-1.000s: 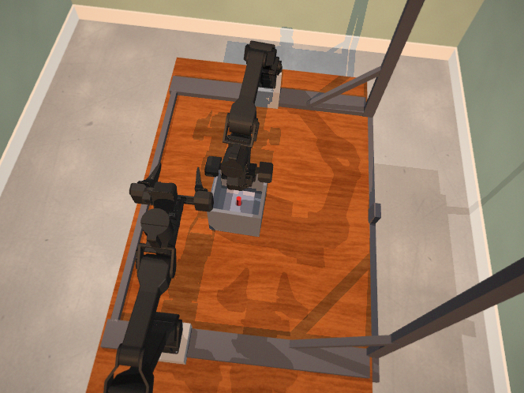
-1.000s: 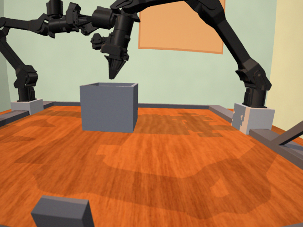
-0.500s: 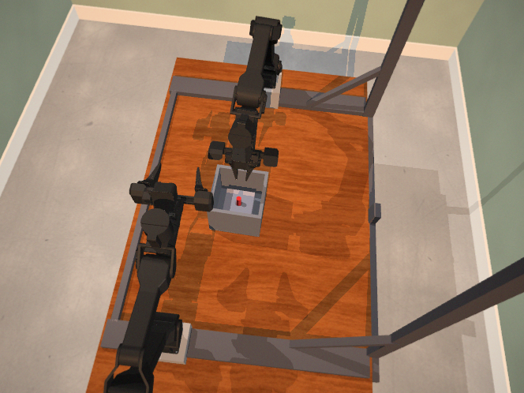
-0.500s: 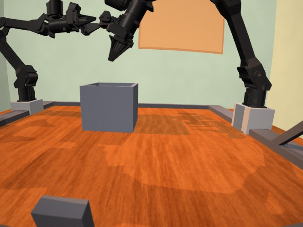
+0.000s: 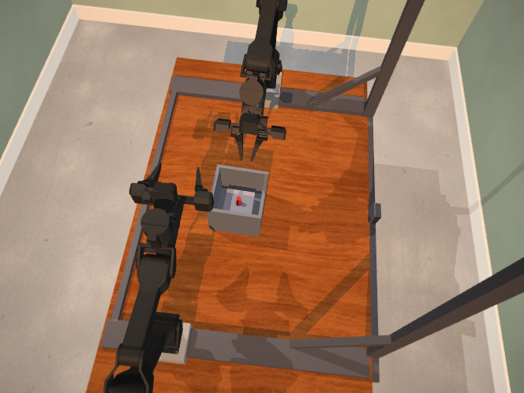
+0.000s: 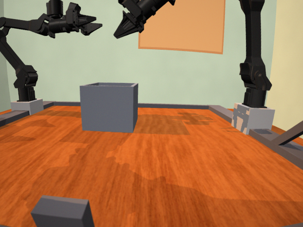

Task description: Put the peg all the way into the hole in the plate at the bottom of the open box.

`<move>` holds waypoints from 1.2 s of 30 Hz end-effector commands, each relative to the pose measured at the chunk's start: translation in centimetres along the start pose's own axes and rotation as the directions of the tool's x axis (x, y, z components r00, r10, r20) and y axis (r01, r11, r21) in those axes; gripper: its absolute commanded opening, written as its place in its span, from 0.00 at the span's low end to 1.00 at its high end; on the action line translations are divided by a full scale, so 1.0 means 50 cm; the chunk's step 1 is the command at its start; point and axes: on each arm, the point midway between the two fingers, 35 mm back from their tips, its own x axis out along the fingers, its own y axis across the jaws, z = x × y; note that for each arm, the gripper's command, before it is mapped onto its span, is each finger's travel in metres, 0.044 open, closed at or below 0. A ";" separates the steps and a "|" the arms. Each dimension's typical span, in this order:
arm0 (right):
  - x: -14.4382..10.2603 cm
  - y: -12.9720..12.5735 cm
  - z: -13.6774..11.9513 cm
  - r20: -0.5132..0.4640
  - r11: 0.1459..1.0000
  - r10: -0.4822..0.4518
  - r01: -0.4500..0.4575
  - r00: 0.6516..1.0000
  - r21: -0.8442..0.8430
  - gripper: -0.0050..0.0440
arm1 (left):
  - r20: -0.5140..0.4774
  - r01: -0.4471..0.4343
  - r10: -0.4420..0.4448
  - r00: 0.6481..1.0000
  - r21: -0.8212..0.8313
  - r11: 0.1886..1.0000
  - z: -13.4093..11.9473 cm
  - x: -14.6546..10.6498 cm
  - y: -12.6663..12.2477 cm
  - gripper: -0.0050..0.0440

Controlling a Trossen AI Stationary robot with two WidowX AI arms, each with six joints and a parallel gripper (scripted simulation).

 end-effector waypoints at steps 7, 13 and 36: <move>-0.133 0.016 0.024 0.299 1.000 -0.006 0.005 0.954 0.004 0.34 | 0.006 0.001 -0.001 1.000 0.005 1.000 0.003 -0.001 -0.001 1.00; -0.175 0.021 0.020 0.394 1.000 -0.004 0.002 0.919 0.007 0.34 | 0.006 0.001 -0.001 1.000 0.005 1.000 0.004 -0.001 -0.001 1.00; -0.362 0.040 -0.047 0.772 0.999 0.007 -0.030 0.636 0.015 0.34 | 0.005 0.000 0.000 1.000 0.005 1.000 0.003 -0.001 -0.001 1.00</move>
